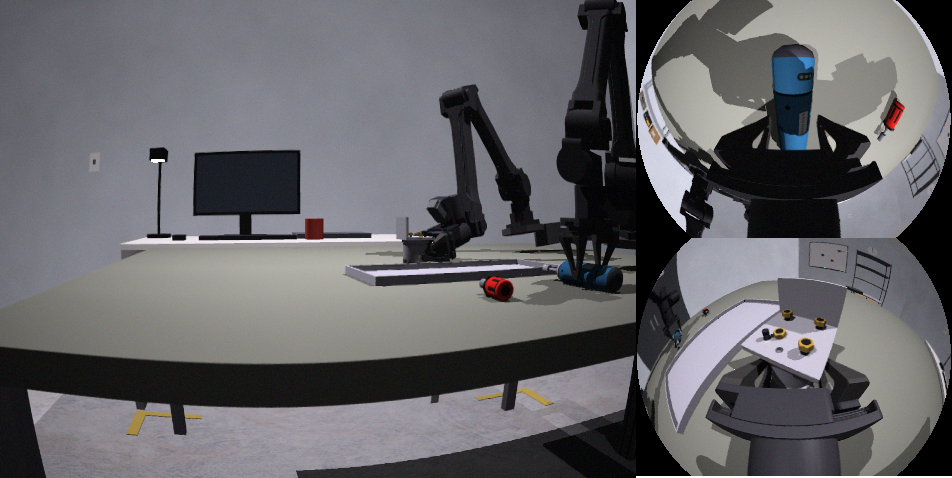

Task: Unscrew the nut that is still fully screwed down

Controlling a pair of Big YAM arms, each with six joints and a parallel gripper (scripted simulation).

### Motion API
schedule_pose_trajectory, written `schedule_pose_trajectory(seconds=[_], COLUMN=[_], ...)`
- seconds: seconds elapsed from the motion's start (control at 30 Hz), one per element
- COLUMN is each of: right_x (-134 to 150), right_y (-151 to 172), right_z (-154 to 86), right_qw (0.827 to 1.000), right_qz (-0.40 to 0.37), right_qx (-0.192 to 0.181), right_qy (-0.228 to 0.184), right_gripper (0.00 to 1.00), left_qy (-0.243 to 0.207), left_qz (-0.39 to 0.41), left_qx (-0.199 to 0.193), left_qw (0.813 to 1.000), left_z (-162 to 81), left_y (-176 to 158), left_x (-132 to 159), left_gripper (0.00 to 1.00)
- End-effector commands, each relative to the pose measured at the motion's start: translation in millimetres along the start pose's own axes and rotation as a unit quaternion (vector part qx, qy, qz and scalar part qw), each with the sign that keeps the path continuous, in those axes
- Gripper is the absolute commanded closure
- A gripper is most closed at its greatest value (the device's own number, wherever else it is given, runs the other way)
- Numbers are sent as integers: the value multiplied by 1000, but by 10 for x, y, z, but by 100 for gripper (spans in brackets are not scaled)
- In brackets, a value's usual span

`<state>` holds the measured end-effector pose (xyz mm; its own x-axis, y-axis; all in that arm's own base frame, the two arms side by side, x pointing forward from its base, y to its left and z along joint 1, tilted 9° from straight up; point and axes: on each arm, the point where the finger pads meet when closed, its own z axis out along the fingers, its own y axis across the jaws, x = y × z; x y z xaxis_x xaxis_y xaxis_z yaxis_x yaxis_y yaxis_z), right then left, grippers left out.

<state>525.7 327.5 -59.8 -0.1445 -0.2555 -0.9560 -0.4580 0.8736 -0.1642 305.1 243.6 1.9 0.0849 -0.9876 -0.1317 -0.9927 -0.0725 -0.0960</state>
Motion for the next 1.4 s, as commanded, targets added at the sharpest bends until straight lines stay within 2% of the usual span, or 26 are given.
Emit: schedule_pose_trajectory(seconds=[0.0, 0.1, 0.2, 0.5, 0.6, 0.67, 0.73, 1.07, 1.13, 1.17, 1.23, 1.37], right_x=[153, 153, 153, 153, 153, 153, 153, 153, 153, 153, 153, 153], right_y=[-86, -86, -86, -86, -86, -86, -86, -86, -86, -86, -86, -86], right_z=[1, 1, 1, 1, 1, 1, 1, 1, 1, 1, 1, 1], right_qw=[1000, 1000, 1000, 1000, 1000, 1000, 1000, 1000, 1000, 1000, 1000, 1000], right_qz=[1, 1, 1, 1, 1, 1, 1, 1, 1, 1, 1, 1], right_qx=[5, 5, 5, 5, 5, 5, 5, 5, 5, 5, 5, 5], right_qy=[18, 18, 18, 18, 18, 18, 18, 18, 18, 18, 18, 18], right_gripper=[41, 41, 41, 41, 41, 41, 41, 41, 41, 41, 41, 41], left_qy=[-8, -8, -15, -15, -8, -8, -15, -15, -15, -8, -8, -15], left_qz=[-1, -1, -2, -2, -1, -1, -1, -1, -1, -1, -1, -1], left_qx=[13, 13, 24, 25, 13, 13, 25, 25, 24, 12, 12, 23], left_qw=[1000, 1000, 1000, 1000, 1000, 1000, 1000, 1000, 1000, 1000, 1000, 1000], left_z=[-78, -78, -260, -464, -336, -336, -508, -730, -725, -595, -595, -744], left_y=[-99, -99, -183, -215, -100, -100, -217, -214, -202, -101, -101, -199], left_x=[-77, -77, -157, -106, -75, -75, -102, -99, -102, -71, -71, -95], left_gripper=[35, 35, 35, 35, 35, 35, 35, 35, 35, 35, 35, 35])
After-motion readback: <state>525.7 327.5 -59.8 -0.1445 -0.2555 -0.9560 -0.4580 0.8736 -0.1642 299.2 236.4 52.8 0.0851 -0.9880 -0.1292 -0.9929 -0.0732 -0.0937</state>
